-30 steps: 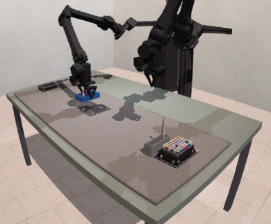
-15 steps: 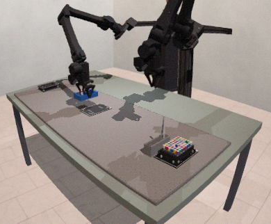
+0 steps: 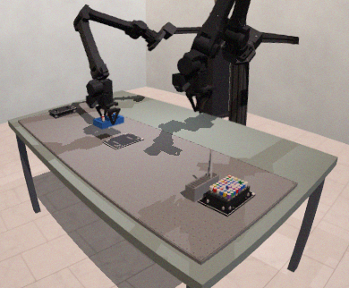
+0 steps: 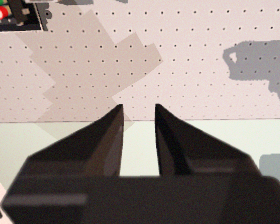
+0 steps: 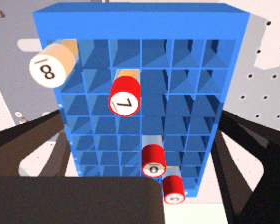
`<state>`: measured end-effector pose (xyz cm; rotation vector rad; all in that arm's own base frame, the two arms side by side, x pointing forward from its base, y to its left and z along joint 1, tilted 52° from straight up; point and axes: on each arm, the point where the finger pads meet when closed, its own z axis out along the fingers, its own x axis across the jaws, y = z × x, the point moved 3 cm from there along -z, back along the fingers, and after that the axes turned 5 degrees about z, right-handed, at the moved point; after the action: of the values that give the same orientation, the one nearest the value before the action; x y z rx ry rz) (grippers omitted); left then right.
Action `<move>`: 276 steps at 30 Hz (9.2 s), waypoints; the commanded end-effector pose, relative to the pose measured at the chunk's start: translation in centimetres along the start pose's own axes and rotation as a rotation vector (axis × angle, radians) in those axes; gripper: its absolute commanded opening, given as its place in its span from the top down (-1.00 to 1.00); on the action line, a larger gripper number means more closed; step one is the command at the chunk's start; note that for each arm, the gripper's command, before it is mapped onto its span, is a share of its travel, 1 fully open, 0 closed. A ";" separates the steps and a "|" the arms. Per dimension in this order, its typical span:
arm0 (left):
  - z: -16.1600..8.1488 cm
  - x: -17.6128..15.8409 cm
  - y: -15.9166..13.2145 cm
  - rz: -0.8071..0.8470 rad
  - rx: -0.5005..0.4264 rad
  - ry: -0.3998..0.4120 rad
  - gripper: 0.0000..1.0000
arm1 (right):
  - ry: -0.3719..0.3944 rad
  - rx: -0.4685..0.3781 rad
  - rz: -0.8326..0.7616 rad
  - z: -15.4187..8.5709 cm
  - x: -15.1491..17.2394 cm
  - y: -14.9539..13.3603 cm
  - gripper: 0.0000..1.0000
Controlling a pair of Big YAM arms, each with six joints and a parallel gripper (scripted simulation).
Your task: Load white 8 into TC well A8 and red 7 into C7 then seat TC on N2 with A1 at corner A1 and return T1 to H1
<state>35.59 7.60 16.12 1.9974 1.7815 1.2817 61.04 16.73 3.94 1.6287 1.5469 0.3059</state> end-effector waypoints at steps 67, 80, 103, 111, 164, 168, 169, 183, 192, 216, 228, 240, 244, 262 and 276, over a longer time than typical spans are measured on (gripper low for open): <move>-0.1 0.3 0.5 -0.012 -0.011 0.007 0.53 | -0.006 -0.017 0.001 -0.4 -11.2 1.9 1.00; -0.1 0.3 0.5 -0.012 -0.011 0.007 0.53 | -0.007 -0.017 0.001 -0.4 -13.1 2.1 1.00; -0.1 0.3 0.5 -0.012 -0.011 0.007 0.53 | -0.008 -0.016 -0.001 -0.5 -16.6 2.4 1.00; -0.1 0.3 0.5 -0.012 -0.011 0.007 0.53 | -0.008 -0.013 -0.003 -0.5 -17.5 2.4 1.00; -0.1 0.3 0.5 -0.012 -0.011 0.007 0.53 | -0.009 -0.007 -0.009 -0.7 -25.3 3.1 1.00; -0.1 0.3 0.5 -0.012 -0.011 0.007 0.53 | -0.007 -0.008 -0.012 -0.7 -25.8 3.2 1.00; -0.1 0.3 0.5 -0.012 -0.011 0.007 0.53 | -0.003 -0.010 -0.014 -0.8 -25.7 3.2 1.00; -0.1 0.3 0.5 -0.012 -0.011 0.007 0.53 | -0.010 -0.010 -0.009 -0.7 -28.2 3.5 1.00; -0.1 0.3 0.5 -0.012 -0.011 0.007 0.53 | -0.010 -0.018 -0.007 -0.7 -29.3 4.0 1.00; -0.1 0.3 0.5 -0.012 -0.011 0.007 0.53 | -0.014 -0.022 -0.006 -0.9 -33.1 4.8 1.00; -0.1 0.3 0.5 -0.012 -0.011 0.007 0.53 | -0.015 -0.024 -0.006 -1.0 -34.8 5.0 1.00; -0.1 0.3 0.5 -0.012 -0.011 0.007 0.53 | -0.011 -0.024 -0.011 -0.9 -36.3 5.2 1.00; -0.1 0.3 0.5 -0.012 -0.011 0.007 0.53 | -0.015 -0.023 -0.008 -1.0 -37.1 5.2 1.00; -0.1 0.3 0.5 -0.012 -0.011 0.007 0.53 | -0.018 -0.028 -0.008 -1.2 -39.9 5.6 1.00; -0.1 0.3 0.5 -0.012 -0.011 0.007 0.53 | -0.009 -0.038 -0.017 -1.2 -41.1 6.1 1.00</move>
<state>35.59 7.60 16.12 1.9974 1.7815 1.2817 55.51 -19.47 21.27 1.6334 1.5505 0.2953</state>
